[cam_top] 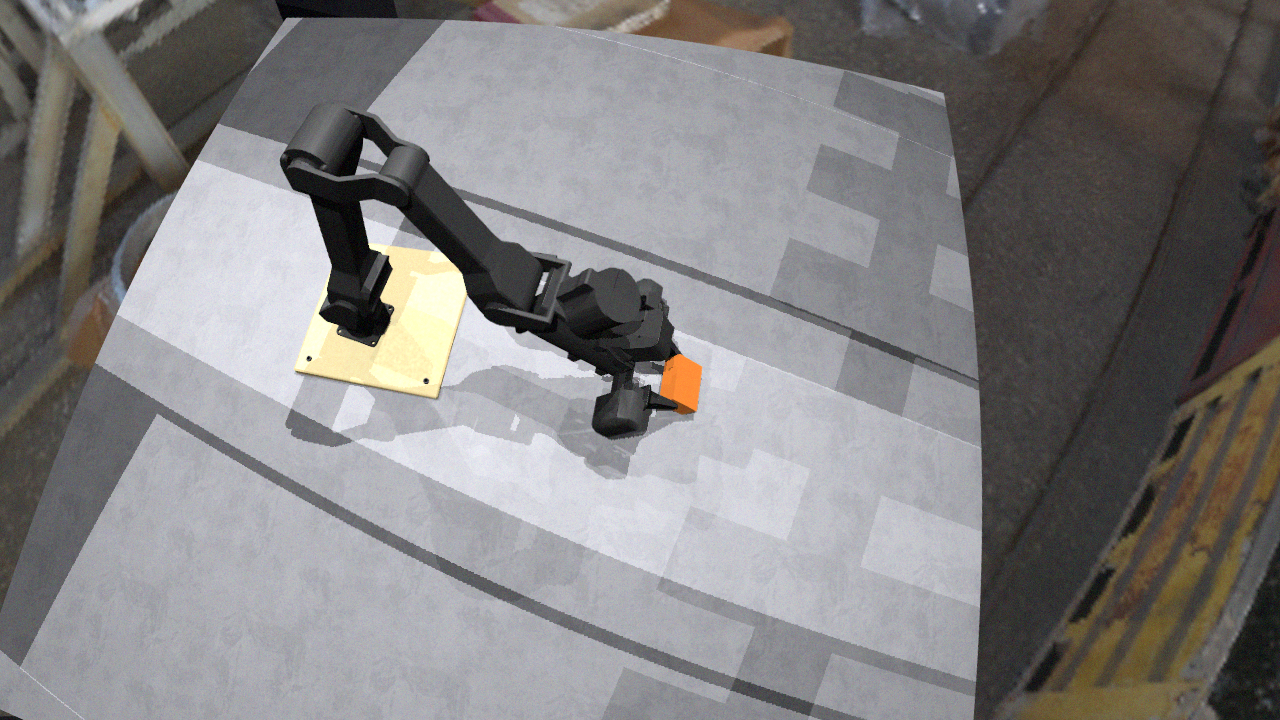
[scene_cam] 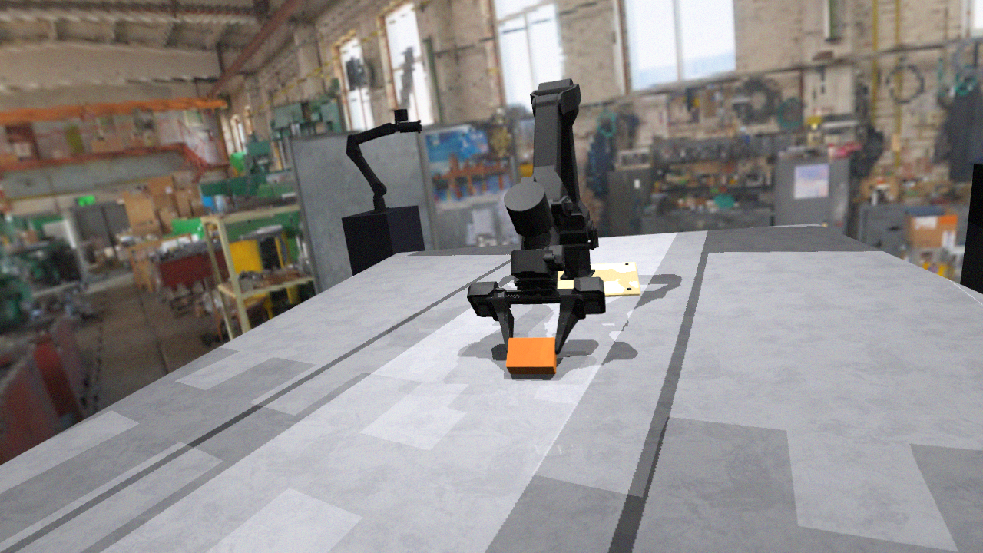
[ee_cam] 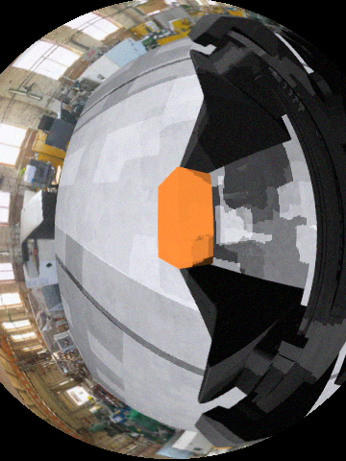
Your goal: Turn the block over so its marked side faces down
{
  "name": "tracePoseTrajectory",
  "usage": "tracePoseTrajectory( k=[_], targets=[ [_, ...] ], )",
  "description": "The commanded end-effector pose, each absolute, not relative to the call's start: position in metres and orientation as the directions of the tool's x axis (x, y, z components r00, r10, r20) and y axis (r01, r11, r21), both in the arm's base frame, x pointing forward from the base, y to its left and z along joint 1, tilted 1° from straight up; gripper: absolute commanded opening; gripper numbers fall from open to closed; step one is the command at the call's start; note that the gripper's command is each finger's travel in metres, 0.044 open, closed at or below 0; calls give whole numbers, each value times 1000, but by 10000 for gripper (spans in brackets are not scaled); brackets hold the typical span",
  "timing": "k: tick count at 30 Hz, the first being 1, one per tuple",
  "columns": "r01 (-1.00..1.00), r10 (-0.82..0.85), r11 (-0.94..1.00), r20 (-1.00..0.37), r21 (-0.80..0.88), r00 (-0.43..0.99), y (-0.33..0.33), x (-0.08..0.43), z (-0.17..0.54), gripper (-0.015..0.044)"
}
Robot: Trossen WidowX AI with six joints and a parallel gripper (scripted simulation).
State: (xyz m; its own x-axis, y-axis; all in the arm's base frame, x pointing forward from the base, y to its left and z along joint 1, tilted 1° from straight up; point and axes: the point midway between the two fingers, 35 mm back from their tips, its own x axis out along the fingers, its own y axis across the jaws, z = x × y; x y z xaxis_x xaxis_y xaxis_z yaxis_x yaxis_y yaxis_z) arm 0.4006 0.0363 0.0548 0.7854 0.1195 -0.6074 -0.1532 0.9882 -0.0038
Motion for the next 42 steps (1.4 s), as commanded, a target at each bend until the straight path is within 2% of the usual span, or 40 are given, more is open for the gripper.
tracePoseTrajectory(
  k=[1,20,40,42],
  targets=[
    [-154,129,988,-573,4,809,37,397,44,0],
    [-154,146,988,-336,3,930,35,376,43,0],
    [-155,147,988,-319,3,936,35,376,47,0],
    [-155,147,988,-319,3,936,35,376,47,53]
  ],
)
